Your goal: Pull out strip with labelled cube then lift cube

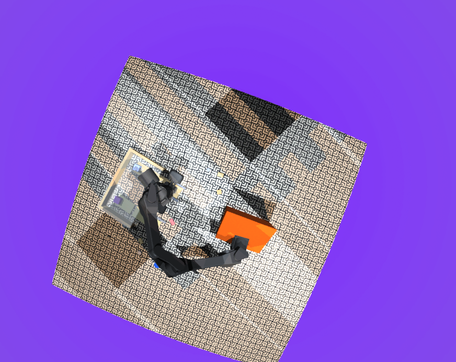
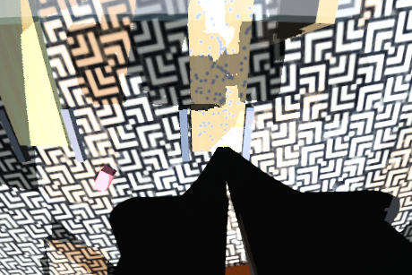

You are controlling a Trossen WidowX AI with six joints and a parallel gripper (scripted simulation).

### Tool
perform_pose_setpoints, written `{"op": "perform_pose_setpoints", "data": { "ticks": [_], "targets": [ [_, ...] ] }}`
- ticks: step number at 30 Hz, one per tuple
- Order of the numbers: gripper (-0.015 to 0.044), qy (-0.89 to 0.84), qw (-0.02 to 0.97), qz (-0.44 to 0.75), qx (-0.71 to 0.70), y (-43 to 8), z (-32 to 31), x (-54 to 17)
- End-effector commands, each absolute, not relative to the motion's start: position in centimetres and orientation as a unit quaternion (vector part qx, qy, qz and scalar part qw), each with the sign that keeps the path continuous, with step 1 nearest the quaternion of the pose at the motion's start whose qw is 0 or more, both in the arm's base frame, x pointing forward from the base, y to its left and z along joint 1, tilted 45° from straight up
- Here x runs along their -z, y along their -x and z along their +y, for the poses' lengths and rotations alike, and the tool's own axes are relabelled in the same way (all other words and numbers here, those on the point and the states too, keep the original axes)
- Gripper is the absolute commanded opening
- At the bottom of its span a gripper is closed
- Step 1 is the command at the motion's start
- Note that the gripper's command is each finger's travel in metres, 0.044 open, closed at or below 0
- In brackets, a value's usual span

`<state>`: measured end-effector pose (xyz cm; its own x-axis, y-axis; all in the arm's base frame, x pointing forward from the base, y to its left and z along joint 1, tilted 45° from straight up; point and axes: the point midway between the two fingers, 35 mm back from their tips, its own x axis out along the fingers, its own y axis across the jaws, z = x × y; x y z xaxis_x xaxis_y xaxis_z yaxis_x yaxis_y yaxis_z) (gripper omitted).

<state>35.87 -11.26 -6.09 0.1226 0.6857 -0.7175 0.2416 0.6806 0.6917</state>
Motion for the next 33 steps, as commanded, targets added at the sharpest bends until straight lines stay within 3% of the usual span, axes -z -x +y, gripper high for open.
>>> {"op": "perform_pose_setpoints", "data": {
  "ticks": [1,33],
  "targets": [
    [0.0000,-0.370,0.648,0.644,-0.169,-35.7,-10.5,7.0],
    [0.0000,-0.370,0.648,0.643,-0.171,-36.2,-7.5,10.0]
  ]
}}
